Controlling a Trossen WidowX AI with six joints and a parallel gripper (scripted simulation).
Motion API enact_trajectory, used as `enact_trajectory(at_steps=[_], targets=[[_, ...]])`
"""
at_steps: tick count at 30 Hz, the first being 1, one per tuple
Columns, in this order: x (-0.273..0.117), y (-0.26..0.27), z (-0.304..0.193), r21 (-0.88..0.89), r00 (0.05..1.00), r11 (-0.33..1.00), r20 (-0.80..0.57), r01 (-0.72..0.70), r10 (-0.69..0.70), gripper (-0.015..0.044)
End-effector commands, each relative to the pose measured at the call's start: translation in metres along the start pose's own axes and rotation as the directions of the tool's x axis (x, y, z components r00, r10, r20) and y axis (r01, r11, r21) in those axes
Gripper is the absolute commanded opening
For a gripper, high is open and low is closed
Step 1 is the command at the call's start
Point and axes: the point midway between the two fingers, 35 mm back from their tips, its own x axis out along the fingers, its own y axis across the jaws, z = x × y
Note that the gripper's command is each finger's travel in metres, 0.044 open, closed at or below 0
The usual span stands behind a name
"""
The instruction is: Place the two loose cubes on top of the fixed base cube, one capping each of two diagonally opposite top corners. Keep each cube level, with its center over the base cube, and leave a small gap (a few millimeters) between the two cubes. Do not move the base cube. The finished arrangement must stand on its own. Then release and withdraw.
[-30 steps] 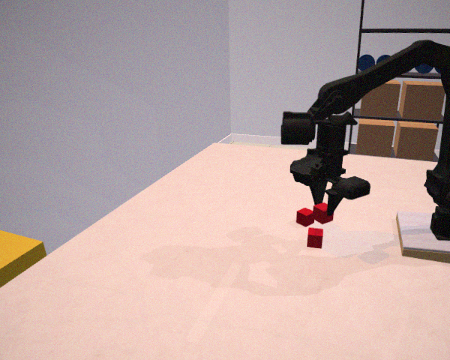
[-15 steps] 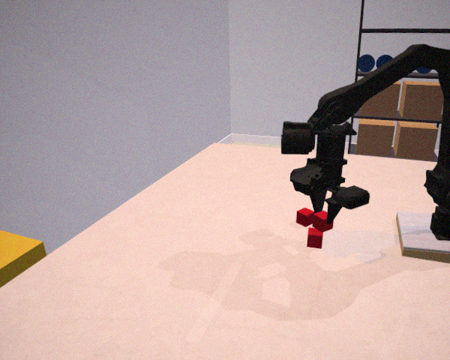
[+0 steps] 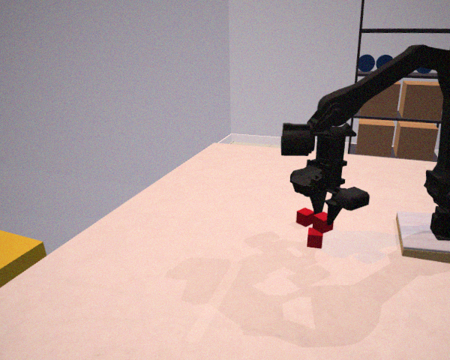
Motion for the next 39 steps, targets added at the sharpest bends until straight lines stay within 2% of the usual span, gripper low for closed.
enact_trajectory(at_steps=[1,5,9,36,38,39], targets=[[0.001,-0.001,0.0,0.0,1.0,1.0,-0.002,0.003,-0.003,0.0105],[0.001,-0.001,0.0,0.0,1.0,1.0,-0.002,0.003,-0.003,0.0105],[0.001,-0.001,0.0,0.0,1.0,1.0,-0.002,0.003,-0.003,0.0205],[-0.03,0.0,0.0,0.0,1.0,1.0,0.0,0.0,0.0,0.0205],[-0.029,-0.003,0.0,0.042,1.0,0.999,-0.002,-0.001,0.001,0.0258],[-0.031,-0.007,0.0,0.098,1.0,0.995,-0.002,-0.001,0.001,0.0265]])
